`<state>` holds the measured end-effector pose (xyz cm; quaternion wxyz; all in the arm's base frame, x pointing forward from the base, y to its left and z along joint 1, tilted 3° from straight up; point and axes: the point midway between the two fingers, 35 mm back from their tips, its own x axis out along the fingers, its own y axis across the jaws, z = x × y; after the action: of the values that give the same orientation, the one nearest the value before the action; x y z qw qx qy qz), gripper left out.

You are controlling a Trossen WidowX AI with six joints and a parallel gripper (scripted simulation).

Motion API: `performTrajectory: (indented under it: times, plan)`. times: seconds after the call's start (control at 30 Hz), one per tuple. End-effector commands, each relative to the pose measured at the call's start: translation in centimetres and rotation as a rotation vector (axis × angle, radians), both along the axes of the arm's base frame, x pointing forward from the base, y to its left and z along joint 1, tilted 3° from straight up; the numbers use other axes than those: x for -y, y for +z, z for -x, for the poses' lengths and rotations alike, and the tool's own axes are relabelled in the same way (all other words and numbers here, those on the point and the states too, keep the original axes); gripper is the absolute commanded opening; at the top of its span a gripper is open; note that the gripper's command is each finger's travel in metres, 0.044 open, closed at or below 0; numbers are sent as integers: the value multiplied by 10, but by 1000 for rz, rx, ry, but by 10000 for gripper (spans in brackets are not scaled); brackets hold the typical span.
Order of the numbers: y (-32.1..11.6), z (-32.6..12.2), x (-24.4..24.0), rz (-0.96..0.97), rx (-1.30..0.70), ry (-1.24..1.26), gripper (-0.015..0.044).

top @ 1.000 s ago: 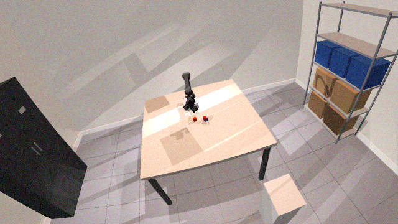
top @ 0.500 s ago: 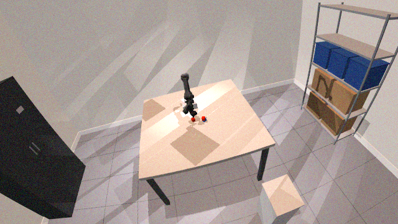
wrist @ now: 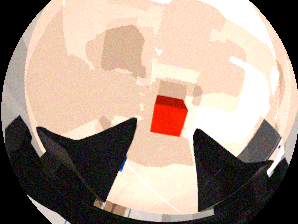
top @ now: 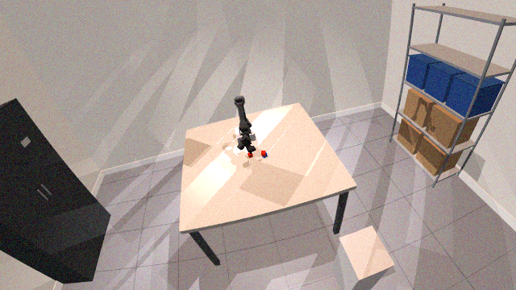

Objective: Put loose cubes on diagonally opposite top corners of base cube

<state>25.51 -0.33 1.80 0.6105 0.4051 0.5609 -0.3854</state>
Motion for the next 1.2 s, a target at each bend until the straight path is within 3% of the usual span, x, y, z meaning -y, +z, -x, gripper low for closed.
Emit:
performTrajectory:
  times: [0.0,0.5,0.7,1.17]
  plan:
    - [-9,1,-1,-4,-7,-3,265]
    - [-31,0,0,-4,-8,-3,265]
    - [-31,0,0,-4,-8,-3,108]
    - [-3,-3,-1,-4,-7,-3,105]
